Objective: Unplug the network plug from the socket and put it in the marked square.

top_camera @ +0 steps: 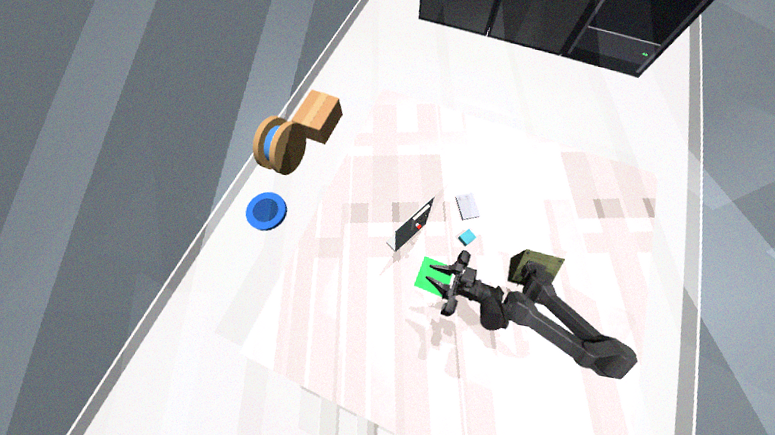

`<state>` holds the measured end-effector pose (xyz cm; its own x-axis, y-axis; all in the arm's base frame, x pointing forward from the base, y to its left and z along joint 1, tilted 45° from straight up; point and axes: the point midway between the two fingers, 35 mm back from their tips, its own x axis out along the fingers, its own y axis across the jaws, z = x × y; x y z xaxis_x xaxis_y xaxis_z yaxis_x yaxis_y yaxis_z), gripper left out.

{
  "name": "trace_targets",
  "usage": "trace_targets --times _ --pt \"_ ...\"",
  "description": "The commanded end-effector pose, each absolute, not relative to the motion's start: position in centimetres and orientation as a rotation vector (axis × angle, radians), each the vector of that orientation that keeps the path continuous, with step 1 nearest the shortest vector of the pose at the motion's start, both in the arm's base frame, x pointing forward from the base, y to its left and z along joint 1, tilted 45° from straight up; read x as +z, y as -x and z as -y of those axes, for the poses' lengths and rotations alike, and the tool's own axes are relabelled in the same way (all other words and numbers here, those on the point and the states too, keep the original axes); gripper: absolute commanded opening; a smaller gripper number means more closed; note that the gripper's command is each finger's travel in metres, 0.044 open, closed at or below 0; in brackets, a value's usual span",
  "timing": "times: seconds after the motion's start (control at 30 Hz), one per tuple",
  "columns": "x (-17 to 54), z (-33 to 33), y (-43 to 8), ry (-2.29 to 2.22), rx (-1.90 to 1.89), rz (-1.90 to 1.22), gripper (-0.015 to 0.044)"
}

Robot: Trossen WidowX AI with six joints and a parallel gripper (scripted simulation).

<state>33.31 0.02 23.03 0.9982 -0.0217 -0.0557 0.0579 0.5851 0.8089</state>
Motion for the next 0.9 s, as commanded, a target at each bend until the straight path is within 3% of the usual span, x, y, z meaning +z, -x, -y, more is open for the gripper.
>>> trace_targets --times 0.0,0.87 --pt "21.3 0.1 -33.2 -1.093 -0.072 -0.05 0.0156" --pt "13.6 0.7 -31.0 -1.979 -0.214 -0.003 0.0156"
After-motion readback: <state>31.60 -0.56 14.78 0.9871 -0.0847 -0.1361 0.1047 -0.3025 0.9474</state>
